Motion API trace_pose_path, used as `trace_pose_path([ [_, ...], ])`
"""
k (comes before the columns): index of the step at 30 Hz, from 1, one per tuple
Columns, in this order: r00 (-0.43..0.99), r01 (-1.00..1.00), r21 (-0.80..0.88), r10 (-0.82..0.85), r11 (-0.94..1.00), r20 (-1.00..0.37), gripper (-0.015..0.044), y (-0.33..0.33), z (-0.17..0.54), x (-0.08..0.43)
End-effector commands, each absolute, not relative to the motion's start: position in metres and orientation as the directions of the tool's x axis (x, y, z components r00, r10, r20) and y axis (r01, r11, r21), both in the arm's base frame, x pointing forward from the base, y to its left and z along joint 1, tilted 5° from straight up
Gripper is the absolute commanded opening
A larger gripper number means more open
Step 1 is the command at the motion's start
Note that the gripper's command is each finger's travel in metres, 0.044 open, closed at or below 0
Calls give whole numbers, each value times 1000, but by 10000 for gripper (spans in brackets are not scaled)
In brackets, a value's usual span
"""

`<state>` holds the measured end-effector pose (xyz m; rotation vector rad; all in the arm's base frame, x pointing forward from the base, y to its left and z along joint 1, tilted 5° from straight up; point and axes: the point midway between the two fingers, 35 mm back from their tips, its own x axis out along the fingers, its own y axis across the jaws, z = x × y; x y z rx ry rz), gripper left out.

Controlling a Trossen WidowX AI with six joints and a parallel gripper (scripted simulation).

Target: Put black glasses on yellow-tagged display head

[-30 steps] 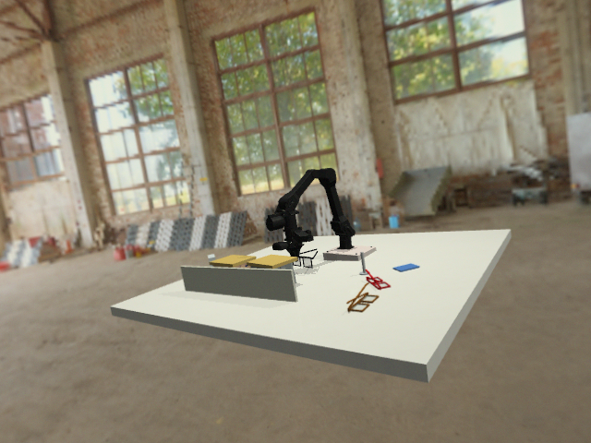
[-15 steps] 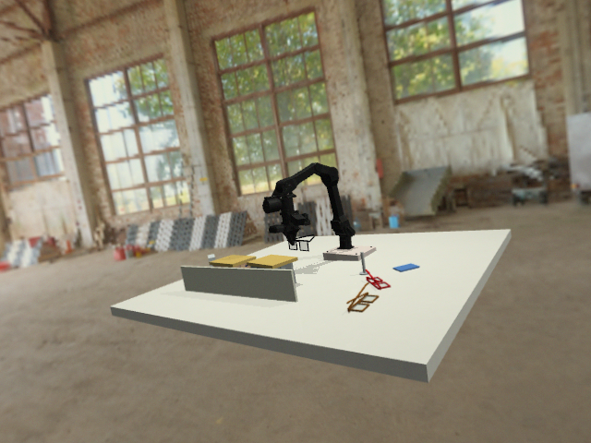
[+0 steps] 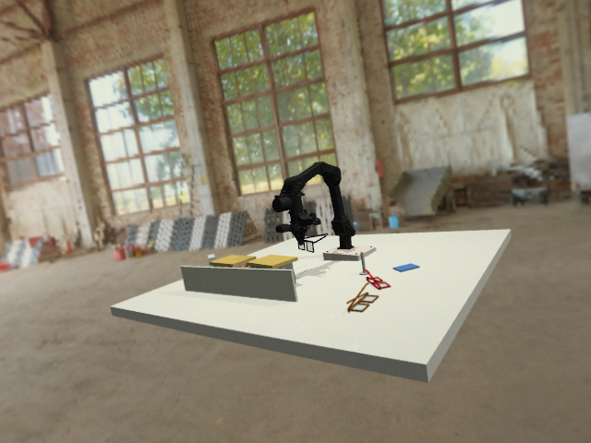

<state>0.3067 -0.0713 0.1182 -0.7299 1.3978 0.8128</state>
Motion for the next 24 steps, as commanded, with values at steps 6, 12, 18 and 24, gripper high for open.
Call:
trace_pose_path([
  [6,2,-737,42,64,675,-998,0,-28,122,313],
  [12,3,-655,48,66,754,-998,0,2,124,313],
  [18,3,-565,55,69,823,-998,0,33,126,311],
  [24,3,-468,63,73,882,-997,0,62,128,306],
])
